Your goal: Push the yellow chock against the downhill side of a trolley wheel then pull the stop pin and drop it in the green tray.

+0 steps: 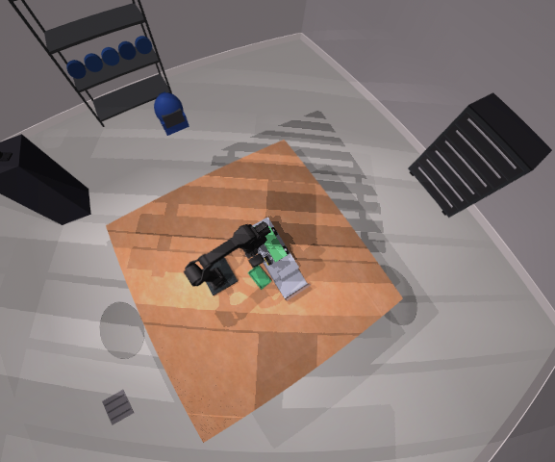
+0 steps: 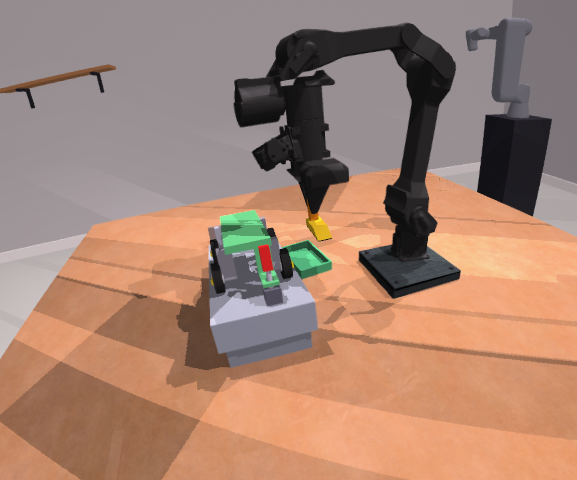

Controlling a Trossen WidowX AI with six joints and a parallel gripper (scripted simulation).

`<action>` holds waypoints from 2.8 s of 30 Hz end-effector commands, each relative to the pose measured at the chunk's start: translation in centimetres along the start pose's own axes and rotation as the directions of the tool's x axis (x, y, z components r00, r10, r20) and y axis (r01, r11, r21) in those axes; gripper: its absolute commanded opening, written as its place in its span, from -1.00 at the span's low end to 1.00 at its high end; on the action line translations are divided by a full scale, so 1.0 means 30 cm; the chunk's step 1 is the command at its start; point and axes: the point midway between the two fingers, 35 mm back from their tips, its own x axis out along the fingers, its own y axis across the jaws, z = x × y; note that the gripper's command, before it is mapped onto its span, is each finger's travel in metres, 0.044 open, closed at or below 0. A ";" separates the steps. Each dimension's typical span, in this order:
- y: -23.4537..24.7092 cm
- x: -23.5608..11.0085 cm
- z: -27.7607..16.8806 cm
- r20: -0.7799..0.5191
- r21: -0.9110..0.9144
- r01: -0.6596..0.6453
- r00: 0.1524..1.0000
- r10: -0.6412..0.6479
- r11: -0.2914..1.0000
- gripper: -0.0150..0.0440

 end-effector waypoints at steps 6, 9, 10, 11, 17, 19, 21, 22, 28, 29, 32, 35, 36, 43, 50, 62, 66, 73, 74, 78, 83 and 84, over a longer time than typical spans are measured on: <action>-0.111 0.007 0.023 0.002 -0.004 0.007 1.000 -0.007 1.000 -0.49; -0.146 0.009 0.029 0.002 -0.004 0.008 1.000 -0.008 1.000 -0.49; -0.157 0.009 0.031 0.002 -0.004 0.009 1.000 -0.009 1.000 -0.49; -0.168 0.010 0.033 0.002 -0.004 0.009 1.000 -0.009 1.000 -0.49; -0.236 0.015 0.044 0.003 -0.004 0.011 1.000 -0.011 1.000 -0.49; -0.258 0.016 0.047 0.003 -0.004 0.012 1.000 -0.012 1.000 -0.49; -0.281 0.018 0.052 0.003 -0.004 0.013 1.000 -0.013 1.000 -0.49; -0.294 0.019 0.054 0.003 -0.004 0.013 1.000 -0.013 1.000 -0.49; -0.368 0.023 0.068 0.003 -0.003 0.016 1.000 -0.016 1.000 -0.49; -0.379 0.023 0.071 0.003 -0.003 0.016 1.000 -0.016 1.000 -0.49; -0.415 0.025 0.078 0.004 -0.003 0.017 1.000 -0.017 1.000 -0.49; -0.450 0.026 0.086 0.004 -0.003 0.018 1.000 -0.018 1.000 -0.49; -0.462 0.026 0.089 0.004 -0.003 0.019 1.000 -0.019 1.000 -0.49; -0.542 0.027 0.109 0.004 -0.003 0.021 1.000 -0.021 1.000 -0.49; -0.598 0.027 0.125 0.004 -0.004 0.006 1.000 -0.006 1.000 -0.49; -0.614 0.035 0.158 0.005 -0.003 -0.082 0.997 0.082 0.997 -0.49; -0.617 0.041 0.191 0.006 -0.003 -0.082 0.997 0.082 0.997 -0.49; -0.619 0.046 0.225 0.007 -0.003 -0.082 0.997 0.082 0.997 -0.49; -0.619 0.048 0.224 0.007 -0.003 -0.082 0.997 0.082 0.997 -0.49; -0.617 0.076 0.219 0.007 -0.003 -0.082 0.997 0.082 0.997 -0.49; -0.616 0.117 0.221 0.007 -0.003 -0.082 0.997 0.082 0.997 -0.49; -0.615 0.125 0.222 0.007 -0.003 -0.082 0.997 0.082 0.997 -0.49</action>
